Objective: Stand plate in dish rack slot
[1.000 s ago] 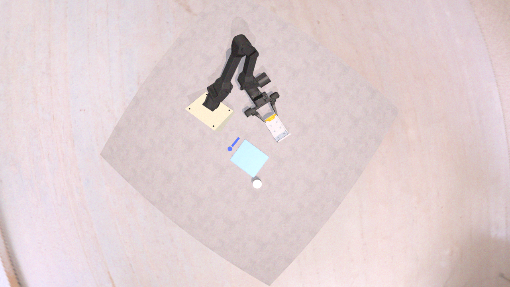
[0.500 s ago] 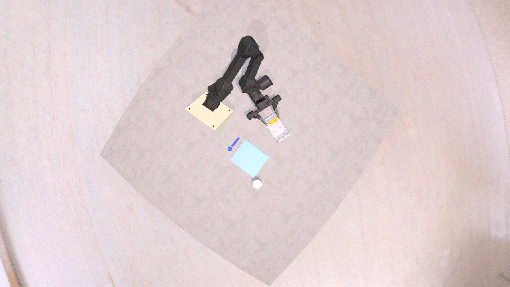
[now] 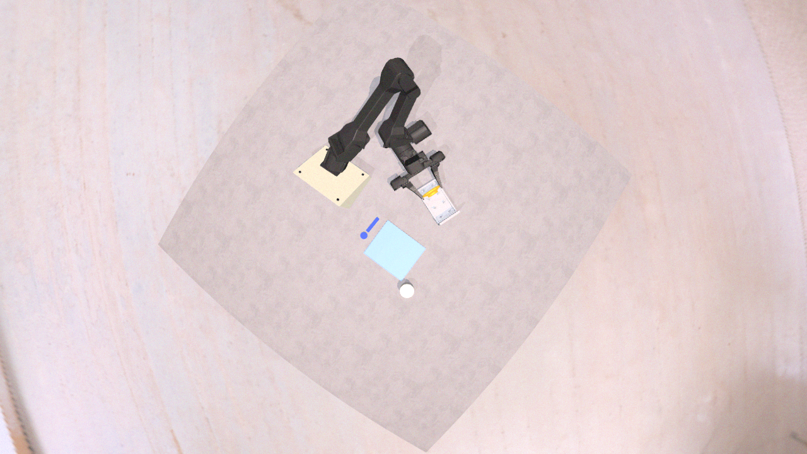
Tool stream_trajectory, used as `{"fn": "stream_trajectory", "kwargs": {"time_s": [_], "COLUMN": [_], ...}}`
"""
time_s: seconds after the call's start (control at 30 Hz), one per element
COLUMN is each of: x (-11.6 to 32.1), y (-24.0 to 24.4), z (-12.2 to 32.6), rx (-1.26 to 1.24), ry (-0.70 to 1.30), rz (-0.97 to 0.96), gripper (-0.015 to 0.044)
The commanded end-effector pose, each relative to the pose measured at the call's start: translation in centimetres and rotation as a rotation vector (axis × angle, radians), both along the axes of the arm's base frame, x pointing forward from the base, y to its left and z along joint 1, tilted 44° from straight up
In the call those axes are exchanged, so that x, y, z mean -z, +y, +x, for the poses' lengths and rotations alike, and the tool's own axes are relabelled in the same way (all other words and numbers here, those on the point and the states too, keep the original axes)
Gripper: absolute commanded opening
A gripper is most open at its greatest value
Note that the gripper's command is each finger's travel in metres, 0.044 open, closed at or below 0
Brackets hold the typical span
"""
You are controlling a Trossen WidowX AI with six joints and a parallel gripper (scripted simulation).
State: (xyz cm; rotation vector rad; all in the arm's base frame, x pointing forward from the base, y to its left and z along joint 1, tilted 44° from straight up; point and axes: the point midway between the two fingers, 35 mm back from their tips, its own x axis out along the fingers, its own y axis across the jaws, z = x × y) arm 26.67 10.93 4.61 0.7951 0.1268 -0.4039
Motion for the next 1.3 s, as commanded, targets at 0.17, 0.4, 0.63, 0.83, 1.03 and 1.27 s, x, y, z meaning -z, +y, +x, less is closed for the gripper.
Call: {"fn": "stream_trajectory", "kwargs": {"time_s": [0.17, 0.4, 0.63, 0.83, 1.03, 1.27], "x": [0.0, 0.0, 0.0, -0.8, -4.2, -7.9], "y": [0.0, 0.0, 0.0, -0.6, -3.3, -6.9], "z": [0.0, 0.0, 0.0, 0.2, 0.7, 0.6], "rx": [0.000, 0.000, 0.000, 0.001, 0.004, 0.000], "ry": [0.000, 0.000, 0.000, 0.004, 0.011, -0.004], "rz": [0.000, 0.000, 0.000, 0.002, 0.004, -0.010], "gripper": [0.0158, 0.0341, 0.0400, 0.0400, 0.0400, 0.0400]}}
